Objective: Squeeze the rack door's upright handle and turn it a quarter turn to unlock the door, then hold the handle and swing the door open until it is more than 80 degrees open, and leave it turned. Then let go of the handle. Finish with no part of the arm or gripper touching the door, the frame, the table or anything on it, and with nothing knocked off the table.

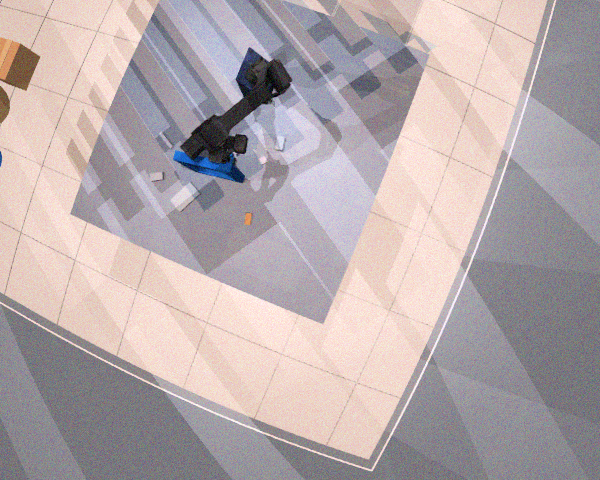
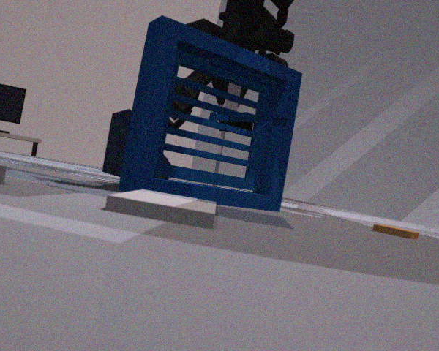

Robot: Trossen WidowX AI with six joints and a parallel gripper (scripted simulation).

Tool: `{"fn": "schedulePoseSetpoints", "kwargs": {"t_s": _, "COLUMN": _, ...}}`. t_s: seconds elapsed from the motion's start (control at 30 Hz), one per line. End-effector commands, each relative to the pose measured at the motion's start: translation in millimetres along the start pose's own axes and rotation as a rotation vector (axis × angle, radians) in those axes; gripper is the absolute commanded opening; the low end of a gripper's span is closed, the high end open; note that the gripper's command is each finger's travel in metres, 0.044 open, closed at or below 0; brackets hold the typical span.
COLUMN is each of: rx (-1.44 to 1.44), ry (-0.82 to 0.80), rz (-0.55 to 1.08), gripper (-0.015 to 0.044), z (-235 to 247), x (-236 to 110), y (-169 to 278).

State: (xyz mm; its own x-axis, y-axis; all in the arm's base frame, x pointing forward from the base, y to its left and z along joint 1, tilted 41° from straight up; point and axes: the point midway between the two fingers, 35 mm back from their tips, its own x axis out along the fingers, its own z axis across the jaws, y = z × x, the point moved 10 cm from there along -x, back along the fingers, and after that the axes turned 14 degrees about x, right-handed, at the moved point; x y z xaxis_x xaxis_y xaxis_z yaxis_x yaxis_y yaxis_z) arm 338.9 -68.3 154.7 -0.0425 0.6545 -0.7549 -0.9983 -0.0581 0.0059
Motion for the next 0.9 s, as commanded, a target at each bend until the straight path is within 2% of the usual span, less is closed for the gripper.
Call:
{"fn": "schedulePoseSetpoints", "kwargs": {"t_s": 0.0, "rx": -0.150, "ry": 0.002, "rz": -0.002, "gripper": 0.0024, "z": 0.3, "x": -0.2, "y": -0.1}}
{"fn": "schedulePoseSetpoints", "kwargs": {"t_s": 0.87, "rx": -1.431, "ry": 0.003, "rz": -0.001, "gripper": 0.0024, "z": 0.2, "x": -0.2, "y": -0.1}}
